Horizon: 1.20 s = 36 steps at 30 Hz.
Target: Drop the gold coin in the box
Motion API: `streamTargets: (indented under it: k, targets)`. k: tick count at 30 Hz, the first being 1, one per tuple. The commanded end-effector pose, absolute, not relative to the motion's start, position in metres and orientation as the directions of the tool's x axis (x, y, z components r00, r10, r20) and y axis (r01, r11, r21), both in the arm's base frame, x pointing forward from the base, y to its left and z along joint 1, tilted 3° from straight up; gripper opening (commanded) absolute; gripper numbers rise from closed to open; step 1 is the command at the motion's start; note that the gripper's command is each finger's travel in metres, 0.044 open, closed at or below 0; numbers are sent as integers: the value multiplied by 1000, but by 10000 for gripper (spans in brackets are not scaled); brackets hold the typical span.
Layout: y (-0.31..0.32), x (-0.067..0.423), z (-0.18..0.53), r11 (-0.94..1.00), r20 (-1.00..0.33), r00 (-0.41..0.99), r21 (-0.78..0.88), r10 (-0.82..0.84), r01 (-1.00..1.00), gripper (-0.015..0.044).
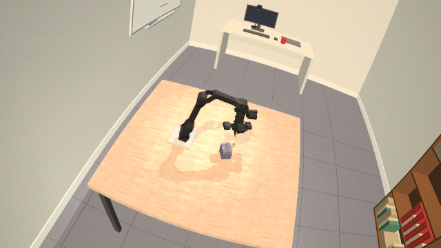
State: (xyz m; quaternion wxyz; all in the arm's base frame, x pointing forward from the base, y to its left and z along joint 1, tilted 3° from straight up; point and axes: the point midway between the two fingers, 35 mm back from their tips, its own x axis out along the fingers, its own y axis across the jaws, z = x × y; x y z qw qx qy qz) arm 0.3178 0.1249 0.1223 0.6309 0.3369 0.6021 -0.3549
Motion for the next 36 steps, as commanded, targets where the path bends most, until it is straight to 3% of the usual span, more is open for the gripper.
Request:
streamTargets:
  k: [1, 36]
  targets:
    - [115, 317, 123, 527, -999, 21, -6, -45, 850, 0]
    - [28, 303, 126, 524, -999, 19, -11, -51, 851, 0]
